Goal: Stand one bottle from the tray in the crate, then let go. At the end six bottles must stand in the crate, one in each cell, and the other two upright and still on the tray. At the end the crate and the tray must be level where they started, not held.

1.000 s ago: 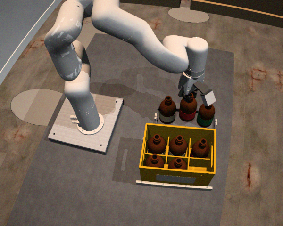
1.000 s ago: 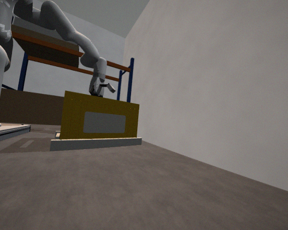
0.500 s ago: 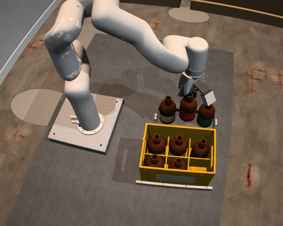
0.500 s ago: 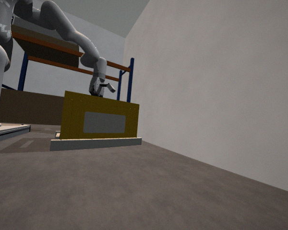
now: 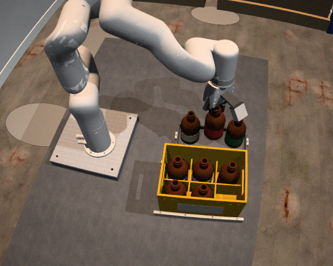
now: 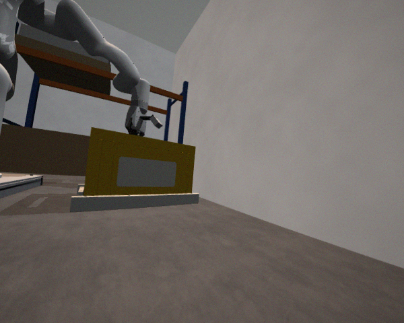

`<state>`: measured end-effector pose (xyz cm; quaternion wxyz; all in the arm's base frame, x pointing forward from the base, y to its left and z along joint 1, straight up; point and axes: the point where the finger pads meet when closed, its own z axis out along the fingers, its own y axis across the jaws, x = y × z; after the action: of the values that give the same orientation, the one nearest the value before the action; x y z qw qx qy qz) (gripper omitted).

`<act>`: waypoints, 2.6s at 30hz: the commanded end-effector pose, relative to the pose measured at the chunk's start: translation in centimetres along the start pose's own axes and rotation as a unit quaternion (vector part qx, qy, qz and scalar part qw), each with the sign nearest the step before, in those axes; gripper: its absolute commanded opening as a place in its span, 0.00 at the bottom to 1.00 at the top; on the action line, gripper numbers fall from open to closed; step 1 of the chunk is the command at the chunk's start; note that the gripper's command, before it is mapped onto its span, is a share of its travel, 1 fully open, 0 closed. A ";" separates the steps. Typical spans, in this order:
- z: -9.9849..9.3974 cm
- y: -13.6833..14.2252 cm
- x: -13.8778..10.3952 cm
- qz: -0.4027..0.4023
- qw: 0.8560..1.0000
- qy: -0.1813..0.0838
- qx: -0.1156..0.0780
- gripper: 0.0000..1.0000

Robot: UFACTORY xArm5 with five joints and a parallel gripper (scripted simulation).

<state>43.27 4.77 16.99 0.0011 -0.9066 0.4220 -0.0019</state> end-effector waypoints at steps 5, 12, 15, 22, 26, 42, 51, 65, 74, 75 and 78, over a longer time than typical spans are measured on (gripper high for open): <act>-1.0 -0.1 0.1 0.000 1.000 0.001 0.002 0.00; -1.8 -0.1 0.1 0.000 1.000 0.001 0.002 0.00; -2.2 -0.1 0.1 0.000 1.000 0.001 0.002 0.00; -2.7 -0.1 0.1 0.000 1.000 0.001 0.002 0.00; -3.0 -0.1 0.1 0.000 1.000 0.001 0.002 0.00; -3.3 -0.1 0.1 0.000 1.000 0.001 0.002 0.00; -3.3 -0.1 0.1 0.000 1.000 0.001 0.002 0.00; -3.5 -0.1 0.1 0.000 1.000 0.001 0.002 0.00; -4.0 -0.1 0.1 0.000 1.000 0.001 0.002 0.00; -4.1 -0.1 0.1 0.000 1.000 0.001 0.002 0.00; -4.4 -0.1 0.1 0.000 1.000 0.001 0.002 0.00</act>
<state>43.23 4.76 20.83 0.0010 -0.9066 0.4220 -0.0017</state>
